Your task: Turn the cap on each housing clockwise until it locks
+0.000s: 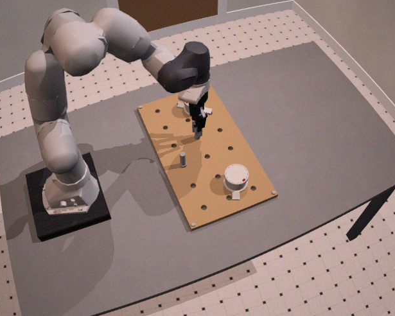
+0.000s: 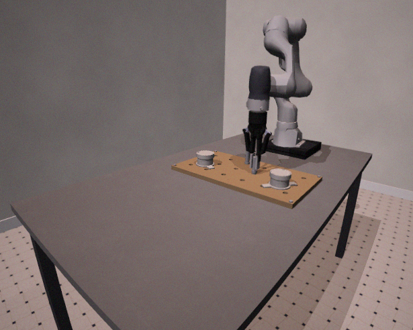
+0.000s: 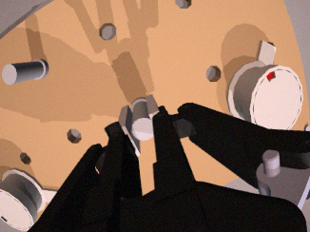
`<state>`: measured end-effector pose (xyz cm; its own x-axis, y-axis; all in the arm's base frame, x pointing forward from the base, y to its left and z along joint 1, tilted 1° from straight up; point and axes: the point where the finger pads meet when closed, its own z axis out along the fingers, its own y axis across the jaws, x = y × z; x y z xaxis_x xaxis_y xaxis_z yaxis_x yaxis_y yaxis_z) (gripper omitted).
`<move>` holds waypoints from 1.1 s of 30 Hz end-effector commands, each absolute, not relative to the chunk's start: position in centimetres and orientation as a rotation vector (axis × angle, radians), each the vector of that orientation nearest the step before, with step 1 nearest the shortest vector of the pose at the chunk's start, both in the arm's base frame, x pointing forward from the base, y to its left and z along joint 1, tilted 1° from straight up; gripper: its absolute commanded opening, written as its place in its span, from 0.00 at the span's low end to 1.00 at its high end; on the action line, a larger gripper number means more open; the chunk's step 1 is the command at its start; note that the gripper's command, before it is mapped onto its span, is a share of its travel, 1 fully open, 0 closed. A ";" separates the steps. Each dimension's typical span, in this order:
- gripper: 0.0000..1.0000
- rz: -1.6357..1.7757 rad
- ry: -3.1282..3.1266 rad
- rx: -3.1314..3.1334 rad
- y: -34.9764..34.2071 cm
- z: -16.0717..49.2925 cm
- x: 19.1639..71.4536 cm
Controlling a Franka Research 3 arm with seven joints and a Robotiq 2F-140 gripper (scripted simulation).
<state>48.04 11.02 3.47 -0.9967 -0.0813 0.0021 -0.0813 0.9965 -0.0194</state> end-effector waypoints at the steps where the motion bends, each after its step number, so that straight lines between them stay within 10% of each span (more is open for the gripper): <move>1: 0.10 0.032 -3.144 0.119 11.0 3.5 48.2; 33: 0.10 0.032 -3.144 0.119 11.0 3.0 48.2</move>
